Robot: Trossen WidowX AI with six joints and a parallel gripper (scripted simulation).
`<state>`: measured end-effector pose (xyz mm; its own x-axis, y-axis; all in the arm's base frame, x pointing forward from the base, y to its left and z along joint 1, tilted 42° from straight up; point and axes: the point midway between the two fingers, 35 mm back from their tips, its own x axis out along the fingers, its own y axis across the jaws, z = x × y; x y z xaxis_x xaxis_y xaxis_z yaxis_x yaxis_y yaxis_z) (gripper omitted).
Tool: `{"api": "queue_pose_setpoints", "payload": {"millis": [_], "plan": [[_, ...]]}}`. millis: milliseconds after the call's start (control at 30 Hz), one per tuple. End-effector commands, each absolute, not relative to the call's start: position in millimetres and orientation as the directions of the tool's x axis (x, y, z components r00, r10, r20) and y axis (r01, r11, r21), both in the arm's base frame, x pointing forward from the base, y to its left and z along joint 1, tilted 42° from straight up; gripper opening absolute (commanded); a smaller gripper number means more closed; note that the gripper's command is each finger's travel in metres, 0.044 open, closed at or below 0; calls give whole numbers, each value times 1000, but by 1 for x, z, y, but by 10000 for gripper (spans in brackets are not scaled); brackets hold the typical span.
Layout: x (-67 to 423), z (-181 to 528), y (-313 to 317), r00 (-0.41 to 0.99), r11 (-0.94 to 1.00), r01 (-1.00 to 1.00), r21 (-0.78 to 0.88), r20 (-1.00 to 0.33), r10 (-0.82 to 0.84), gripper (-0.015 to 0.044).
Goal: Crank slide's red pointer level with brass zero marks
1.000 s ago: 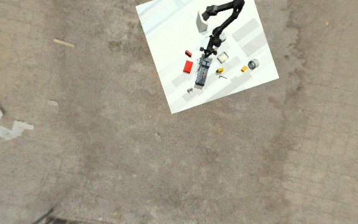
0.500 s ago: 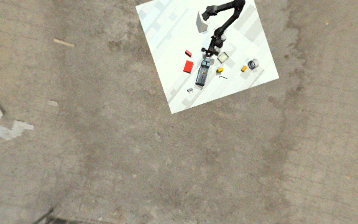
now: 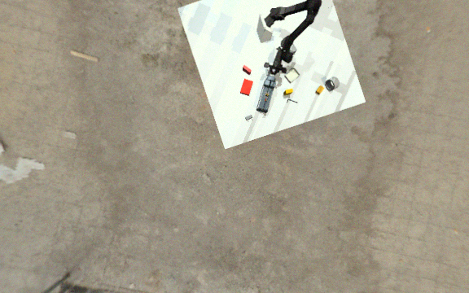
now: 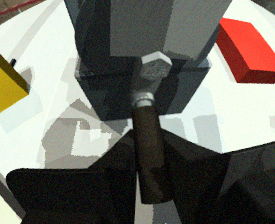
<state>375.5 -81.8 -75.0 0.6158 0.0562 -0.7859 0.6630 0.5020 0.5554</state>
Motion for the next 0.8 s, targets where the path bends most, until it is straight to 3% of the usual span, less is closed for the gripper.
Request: {"api": "queue_pose_setpoints", "payload": {"millis": [0, 767], "plan": [[381, -69, -78, 631, 506, 646, 571, -773, 68, 0], [382, -67, -78, 631, 506, 646, 571, -773, 68, 0]]}}
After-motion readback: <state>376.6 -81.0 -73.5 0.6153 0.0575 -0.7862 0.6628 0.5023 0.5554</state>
